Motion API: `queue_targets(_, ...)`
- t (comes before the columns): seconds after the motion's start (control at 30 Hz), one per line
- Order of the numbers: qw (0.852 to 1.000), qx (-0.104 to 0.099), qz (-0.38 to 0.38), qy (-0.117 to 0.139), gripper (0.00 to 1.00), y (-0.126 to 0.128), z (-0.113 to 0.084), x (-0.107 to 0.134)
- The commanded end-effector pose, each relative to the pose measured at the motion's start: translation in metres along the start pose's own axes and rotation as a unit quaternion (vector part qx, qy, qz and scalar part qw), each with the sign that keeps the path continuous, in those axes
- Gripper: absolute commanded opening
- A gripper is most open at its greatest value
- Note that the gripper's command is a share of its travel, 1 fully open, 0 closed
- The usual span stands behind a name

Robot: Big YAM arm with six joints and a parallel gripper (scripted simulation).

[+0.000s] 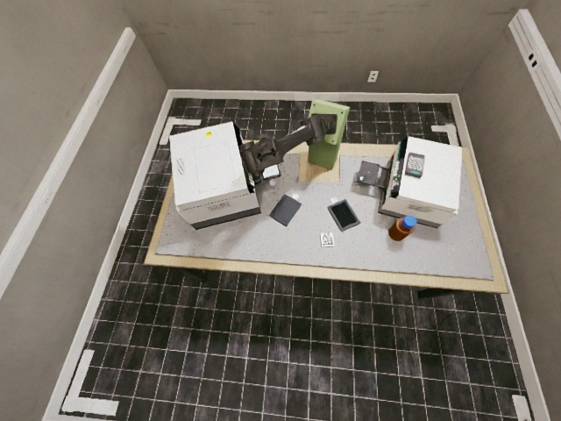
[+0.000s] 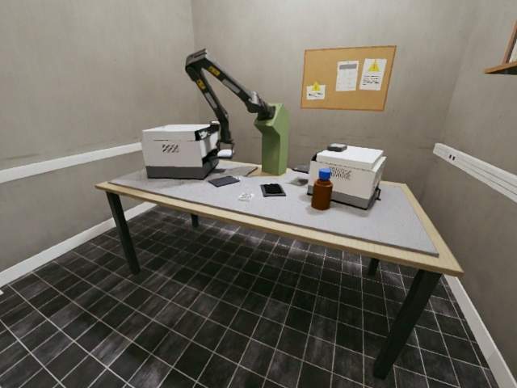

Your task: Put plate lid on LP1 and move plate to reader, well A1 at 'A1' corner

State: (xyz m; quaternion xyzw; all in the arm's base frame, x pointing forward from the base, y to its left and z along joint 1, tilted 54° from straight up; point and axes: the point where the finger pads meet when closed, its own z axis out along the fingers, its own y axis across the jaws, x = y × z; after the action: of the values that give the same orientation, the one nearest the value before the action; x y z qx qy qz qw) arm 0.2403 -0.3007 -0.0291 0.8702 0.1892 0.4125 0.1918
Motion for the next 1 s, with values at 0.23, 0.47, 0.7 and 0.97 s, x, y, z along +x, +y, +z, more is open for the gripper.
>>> queue_targets(0.23,1.000,0.008,0.004,0.002,0.86,-0.0093,0.0066,0.0024)
queue_targets(0.47,1.000,0.007,0.003,0.002,0.86,-0.0079,0.0085,0.0027)
queue_targets(0.7,1.000,0.005,0.002,0.002,0.86,-0.0057,0.0109,0.0024)
queue_targets(0.97,1.000,0.005,0.001,0.002,0.86,-0.0040,0.0123,0.0025)
